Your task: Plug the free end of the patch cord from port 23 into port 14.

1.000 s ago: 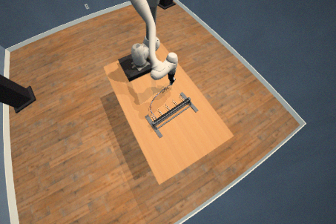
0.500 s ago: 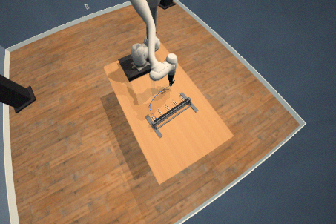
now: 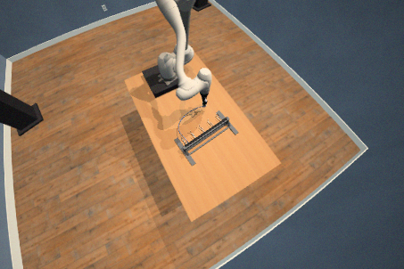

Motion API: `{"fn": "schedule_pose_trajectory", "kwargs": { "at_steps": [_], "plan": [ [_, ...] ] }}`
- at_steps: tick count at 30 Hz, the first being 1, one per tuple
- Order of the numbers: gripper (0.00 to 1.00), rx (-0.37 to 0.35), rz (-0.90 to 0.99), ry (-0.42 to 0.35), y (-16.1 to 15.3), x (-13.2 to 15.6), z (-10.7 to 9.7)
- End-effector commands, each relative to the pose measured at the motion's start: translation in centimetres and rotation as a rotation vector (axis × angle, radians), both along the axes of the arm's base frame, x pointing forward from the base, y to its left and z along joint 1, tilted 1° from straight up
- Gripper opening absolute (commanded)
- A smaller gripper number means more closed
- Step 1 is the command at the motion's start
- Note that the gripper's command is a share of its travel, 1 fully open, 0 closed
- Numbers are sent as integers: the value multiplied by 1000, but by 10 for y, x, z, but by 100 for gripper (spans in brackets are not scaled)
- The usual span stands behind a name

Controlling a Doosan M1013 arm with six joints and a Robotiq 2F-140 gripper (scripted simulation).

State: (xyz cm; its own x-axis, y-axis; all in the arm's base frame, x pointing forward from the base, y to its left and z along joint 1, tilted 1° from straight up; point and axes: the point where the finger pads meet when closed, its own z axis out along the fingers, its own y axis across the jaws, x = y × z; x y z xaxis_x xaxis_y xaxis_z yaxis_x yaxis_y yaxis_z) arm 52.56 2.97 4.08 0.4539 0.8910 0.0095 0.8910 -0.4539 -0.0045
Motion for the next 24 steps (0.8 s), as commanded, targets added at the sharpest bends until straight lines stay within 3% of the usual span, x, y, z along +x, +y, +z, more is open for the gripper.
{"fn": "schedule_pose_trajectory", "kwargs": {
  "at_steps": [1, 24],
  "plan": [
    [0, -2, -95, 2, -15, 10, 3],
    [0, -2, -726, 10, -113, 75, 20]
  ]
}}
